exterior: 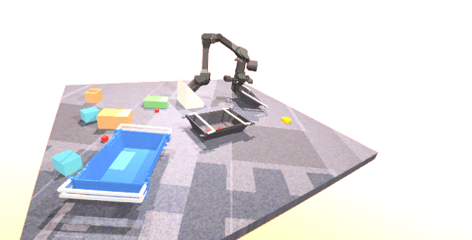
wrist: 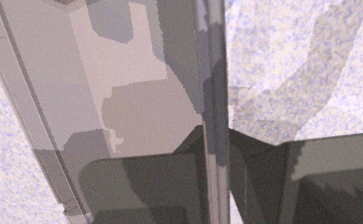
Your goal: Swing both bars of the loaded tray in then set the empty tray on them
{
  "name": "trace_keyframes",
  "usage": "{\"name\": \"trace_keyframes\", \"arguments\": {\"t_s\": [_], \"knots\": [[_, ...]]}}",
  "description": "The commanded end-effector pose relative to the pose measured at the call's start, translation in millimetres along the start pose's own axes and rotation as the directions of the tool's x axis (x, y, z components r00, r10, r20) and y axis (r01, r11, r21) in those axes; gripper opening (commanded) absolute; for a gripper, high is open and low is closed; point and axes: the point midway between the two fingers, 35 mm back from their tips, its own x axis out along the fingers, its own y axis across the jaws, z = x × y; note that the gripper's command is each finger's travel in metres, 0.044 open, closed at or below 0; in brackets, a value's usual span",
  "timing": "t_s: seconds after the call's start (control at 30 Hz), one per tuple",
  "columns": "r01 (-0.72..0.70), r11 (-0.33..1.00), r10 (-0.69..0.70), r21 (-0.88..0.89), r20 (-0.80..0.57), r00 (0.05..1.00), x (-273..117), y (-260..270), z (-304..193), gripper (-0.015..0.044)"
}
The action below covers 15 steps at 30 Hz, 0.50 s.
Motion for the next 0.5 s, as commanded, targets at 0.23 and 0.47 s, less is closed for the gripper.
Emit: {"name": "trace_keyframes", "arguments": {"t_s": [0.23, 0.47], "knots": [[-0.033, 0.999, 0.033, -0.018, 0.005, 0.999, -16.7, 4.4, -3.9, 0.0000], [-0.024, 0.999, 0.024, -0.020, 0.007, 1.000, -35.7, 11.1, -2.6, 0.0000]]}}
